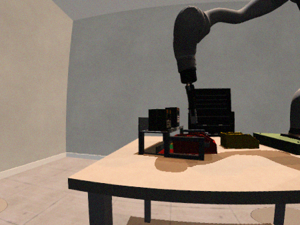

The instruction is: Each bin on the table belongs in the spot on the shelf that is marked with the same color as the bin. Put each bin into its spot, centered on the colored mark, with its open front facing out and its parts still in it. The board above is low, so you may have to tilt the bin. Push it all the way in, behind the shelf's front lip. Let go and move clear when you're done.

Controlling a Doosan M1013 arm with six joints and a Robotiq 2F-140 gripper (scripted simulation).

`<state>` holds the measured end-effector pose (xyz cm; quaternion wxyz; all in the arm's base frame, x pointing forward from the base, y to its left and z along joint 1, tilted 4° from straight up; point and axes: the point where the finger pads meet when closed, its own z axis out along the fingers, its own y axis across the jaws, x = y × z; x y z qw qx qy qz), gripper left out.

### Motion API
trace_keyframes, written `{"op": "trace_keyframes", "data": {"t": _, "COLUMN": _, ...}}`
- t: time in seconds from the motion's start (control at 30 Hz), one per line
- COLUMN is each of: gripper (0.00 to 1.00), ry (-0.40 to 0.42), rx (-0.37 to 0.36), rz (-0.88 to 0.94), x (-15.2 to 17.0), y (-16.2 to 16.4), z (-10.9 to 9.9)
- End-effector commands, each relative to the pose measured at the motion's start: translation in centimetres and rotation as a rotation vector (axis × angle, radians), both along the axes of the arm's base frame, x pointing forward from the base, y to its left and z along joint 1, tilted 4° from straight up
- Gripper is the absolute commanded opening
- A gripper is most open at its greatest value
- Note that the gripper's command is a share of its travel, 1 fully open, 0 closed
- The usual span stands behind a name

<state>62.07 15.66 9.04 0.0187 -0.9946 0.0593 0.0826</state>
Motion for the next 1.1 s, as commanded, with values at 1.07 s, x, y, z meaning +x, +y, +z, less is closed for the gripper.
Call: {"op": "trace_keyframes", "data": {"t": 1.07, "gripper": 0.15, "ry": 0.0, "rx": 0.0, "rz": 0.0, "x": 0.1, "y": -0.1, "z": 2.4}}
